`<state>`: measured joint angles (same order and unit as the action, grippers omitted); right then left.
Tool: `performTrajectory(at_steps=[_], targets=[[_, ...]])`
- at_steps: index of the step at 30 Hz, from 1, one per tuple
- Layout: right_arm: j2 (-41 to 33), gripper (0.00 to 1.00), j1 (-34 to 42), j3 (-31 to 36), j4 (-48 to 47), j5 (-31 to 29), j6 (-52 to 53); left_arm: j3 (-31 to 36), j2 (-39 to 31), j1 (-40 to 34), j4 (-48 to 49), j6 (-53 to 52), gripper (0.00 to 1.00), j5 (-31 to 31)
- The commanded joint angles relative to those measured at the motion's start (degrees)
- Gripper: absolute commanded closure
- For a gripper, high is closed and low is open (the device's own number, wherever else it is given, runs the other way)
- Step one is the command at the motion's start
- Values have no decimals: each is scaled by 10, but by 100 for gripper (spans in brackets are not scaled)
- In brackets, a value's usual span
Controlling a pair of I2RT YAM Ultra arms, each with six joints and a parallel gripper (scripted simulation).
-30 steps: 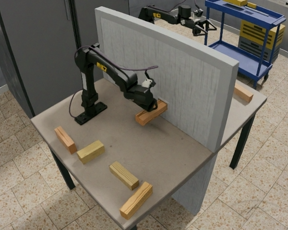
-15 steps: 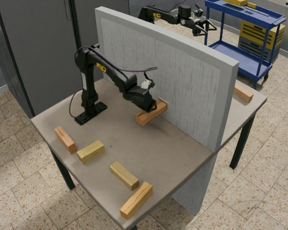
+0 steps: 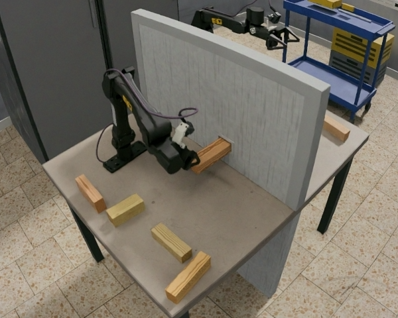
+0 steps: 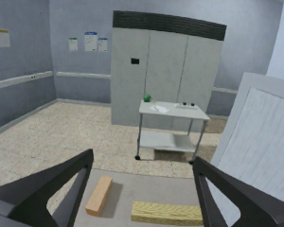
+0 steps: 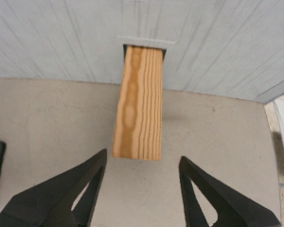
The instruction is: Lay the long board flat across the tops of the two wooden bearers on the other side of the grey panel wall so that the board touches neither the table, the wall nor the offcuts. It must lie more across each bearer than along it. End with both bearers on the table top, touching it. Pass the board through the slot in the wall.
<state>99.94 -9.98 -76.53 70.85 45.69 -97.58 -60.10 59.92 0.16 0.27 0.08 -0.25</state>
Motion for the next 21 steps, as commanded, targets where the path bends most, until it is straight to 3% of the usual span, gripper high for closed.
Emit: performTrajectory(at_steps=[1, 5, 9, 14, 15, 21], targets=[[6, 28, 1, 14, -24, 12, -22, -3, -12, -2, 14, 1, 0, 4], [-15, 28, -7, -1, -26, 10, -19, -3, -12, -2, 14, 1, 0, 4], [16, 28, -3, 32, -29, 10, -20, -3, -12, -2, 14, 1, 0, 4], [-1, 28, 3, 8, -11, 9, -20, -3, -12, -2, 14, 1, 0, 4], [-9, 28, 9, 44, -41, 10, 1, -3, -12, -2, 14, 1, 0, 4], [1, 28, 18, 51, -61, 10, 14, -3, -12, -2, 14, 1, 0, 4]])
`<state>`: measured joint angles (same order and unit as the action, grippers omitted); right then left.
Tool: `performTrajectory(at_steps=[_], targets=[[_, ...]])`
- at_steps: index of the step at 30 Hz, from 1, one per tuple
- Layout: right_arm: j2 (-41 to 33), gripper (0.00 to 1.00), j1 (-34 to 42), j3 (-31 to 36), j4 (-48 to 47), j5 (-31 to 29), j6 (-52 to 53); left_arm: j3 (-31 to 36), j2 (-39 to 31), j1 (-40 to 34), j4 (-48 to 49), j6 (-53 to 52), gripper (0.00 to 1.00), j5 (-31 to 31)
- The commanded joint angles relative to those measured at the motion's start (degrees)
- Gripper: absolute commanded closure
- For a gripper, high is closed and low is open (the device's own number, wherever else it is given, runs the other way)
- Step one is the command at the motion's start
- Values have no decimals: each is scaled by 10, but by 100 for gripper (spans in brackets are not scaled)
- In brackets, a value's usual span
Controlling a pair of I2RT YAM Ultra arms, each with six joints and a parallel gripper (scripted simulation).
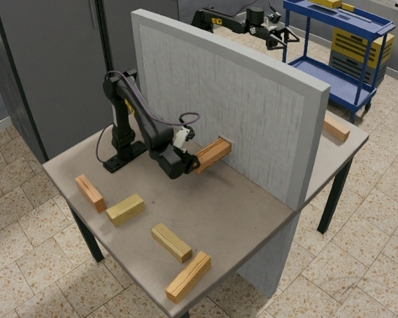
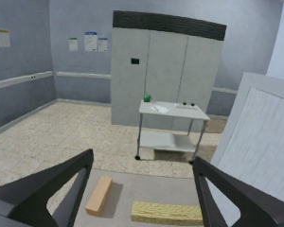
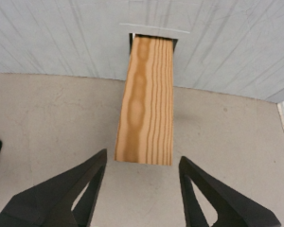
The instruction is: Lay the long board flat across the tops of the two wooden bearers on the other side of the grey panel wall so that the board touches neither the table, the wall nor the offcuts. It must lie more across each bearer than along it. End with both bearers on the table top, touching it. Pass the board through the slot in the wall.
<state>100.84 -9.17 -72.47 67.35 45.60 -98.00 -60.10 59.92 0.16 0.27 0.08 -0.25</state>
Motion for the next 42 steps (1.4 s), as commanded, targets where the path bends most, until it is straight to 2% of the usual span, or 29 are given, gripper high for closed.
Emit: performTrajectory(at_steps=[1, 13, 16, 22, 24, 27, 30, 35, 36, 42], targets=[[-20, 28, 12, 13, -32, 12, 21, -3, -12, -2, 14, 1, 0, 4], [-20, 28, 40, 45, -93, 15, 61, -3, -12, -2, 14, 1, 0, 4], [-21, 28, 40, 39, -82, 14, 55, -3, -12, -2, 14, 1, 0, 4], [10, 28, 55, 62, -128, 15, 83, -3, -12, -2, 14, 1, 0, 4], [-7, 28, 60, 69, -138, 16, 89, -3, -12, -2, 14, 1, 0, 4], [8, 28, 67, 76, -153, 15, 99, -3, -12, -2, 14, 1, 0, 4], [-3, 28, 56, 50, -141, 15, 90, -3, -12, -2, 14, 1, 0, 4], [2, 28, 65, 50, -131, 16, 91, -3, -12, -2, 14, 1, 0, 4], [2, 100, 66, 50, -136, 16, 91, -3, -12, -2, 14, 1, 0, 4], [2, 100, 61, 50, -137, 16, 91, -3, -12, -2, 14, 1, 0, 4]])
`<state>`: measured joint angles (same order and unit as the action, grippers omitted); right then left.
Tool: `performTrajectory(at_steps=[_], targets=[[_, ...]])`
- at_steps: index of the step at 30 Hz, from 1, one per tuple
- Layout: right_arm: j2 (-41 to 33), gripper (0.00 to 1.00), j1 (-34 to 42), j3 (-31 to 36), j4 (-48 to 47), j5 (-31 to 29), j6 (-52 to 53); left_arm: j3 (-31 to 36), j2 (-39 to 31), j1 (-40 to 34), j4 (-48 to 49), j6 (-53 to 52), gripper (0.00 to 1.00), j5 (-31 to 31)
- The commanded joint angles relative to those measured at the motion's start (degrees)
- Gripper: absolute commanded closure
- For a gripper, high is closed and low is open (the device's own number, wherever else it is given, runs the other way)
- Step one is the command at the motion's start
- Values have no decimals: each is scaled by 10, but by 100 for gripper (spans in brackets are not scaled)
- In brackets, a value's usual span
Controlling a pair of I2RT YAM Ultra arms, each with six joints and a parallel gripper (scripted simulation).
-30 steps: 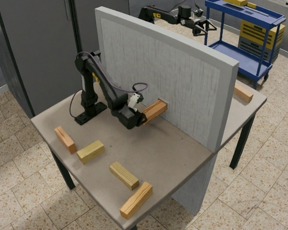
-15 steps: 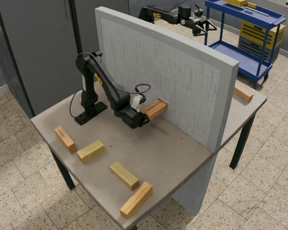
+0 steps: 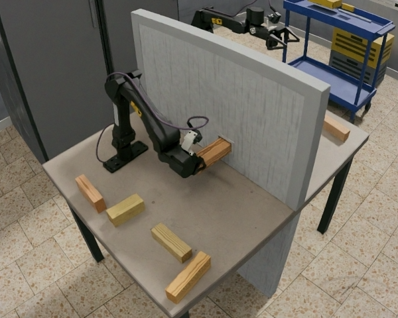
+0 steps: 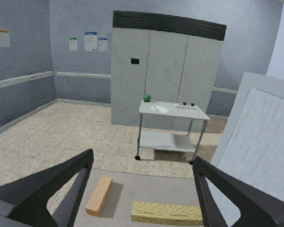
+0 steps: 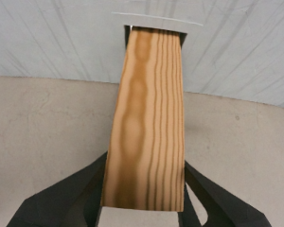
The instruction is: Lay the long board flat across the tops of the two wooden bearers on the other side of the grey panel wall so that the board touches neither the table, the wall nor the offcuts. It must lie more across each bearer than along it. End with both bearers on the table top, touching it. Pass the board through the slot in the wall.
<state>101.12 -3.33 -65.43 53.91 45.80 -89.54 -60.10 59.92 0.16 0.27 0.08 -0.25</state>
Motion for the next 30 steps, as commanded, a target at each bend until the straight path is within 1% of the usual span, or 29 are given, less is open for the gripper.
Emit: performTrajectory(at_steps=[1, 8, 9, 10, 11, 12, 14, 15, 17, 19, 21, 23, 25, 27, 29, 30], targets=[[-1, 100, 2, -21, -3, 14, 7, -3, -12, -2, 14, 1, 0, 4], [-1, 100, 2, -21, -3, 14, 7, -3, -12, -2, 14, 1, 0, 4], [-3, 100, 1, -13, -2, 14, 7, -3, -12, -2, 14, 1, 0, 4], [-22, 100, 14, -6, -18, 14, 23, -3, -12, -2, 14, 1, 0, 4], [-22, 100, 16, 8, -22, 14, 29, -3, -12, -2, 14, 1, 0, 4], [-21, 100, 20, 0, -25, 13, 34, -3, -12, -2, 14, 1, 0, 4], [-21, 100, 28, 13, -32, 13, 44, -3, -12, -2, 14, 1, 0, 4], [-21, 100, 32, 4, -35, 13, 49, -3, -12, -2, 14, 1, 0, 4], [-25, 100, 39, 15, -42, 12, 58, -3, -12, -2, 14, 1, 0, 4], [-24, 100, 47, 4, -48, 12, 67, -3, -12, -2, 14, 1, 0, 4], [-29, 100, 53, 17, -54, 11, 75, -3, -12, -2, 14, 1, 0, 4], [-27, 100, 57, 1, -50, 11, 71, -3, -12, -2, 14, 1, 0, 4], [-27, 100, 57, 1, -50, 11, 71, -3, -12, -2, 14, 1, 0, 4], [-33, 100, 66, 20, -65, 10, 92, -3, -12, -2, 14, 1, 0, 4], [-31, 100, 73, -2, -71, 10, 101, -3, -12, -2, 14, 1, 0, 4], [-32, 100, 76, 2, -74, 10, 106, -3, -12, -2, 14, 1, 0, 4]])
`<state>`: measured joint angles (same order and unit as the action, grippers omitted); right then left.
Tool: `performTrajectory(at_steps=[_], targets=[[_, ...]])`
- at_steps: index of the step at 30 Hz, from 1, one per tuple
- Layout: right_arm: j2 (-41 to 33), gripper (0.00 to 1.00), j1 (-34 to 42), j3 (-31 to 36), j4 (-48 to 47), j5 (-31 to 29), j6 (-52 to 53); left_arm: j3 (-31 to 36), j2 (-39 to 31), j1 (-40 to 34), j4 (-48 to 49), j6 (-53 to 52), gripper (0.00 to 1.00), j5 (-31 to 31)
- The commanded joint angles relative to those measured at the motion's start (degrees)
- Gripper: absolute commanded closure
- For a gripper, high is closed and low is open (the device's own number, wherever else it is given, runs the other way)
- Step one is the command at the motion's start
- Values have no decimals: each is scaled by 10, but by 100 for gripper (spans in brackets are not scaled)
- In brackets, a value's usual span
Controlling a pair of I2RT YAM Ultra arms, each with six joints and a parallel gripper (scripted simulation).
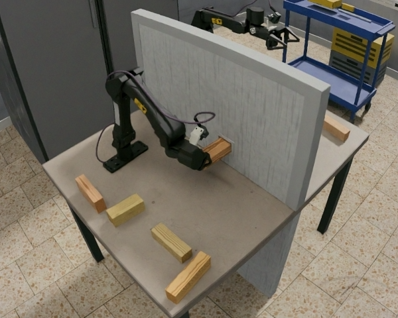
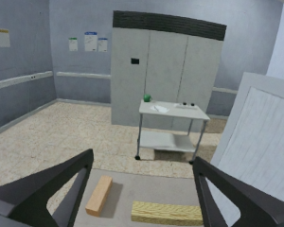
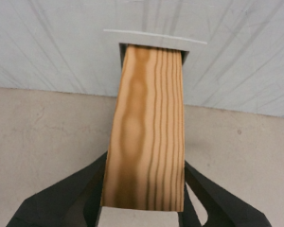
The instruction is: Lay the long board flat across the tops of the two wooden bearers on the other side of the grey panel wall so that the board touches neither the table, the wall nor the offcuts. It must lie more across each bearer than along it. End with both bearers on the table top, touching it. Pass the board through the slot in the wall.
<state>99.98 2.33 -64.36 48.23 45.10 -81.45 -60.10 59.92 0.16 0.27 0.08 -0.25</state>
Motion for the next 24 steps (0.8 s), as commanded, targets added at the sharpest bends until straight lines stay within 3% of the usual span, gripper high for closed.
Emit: performTrajectory(at_steps=[1, 14, 24], targets=[[-21, 100, 23, -2, -21, 17, 29, -3, -12, -2, 14, 1, 0, 4], [-26, 100, 55, 13, -55, 17, 74, -3, -12, -2, 14, 1, 0, 4], [-23, 100, 85, -12, -86, 20, 115, -3, -12, -2, 14, 1, 0, 4]])
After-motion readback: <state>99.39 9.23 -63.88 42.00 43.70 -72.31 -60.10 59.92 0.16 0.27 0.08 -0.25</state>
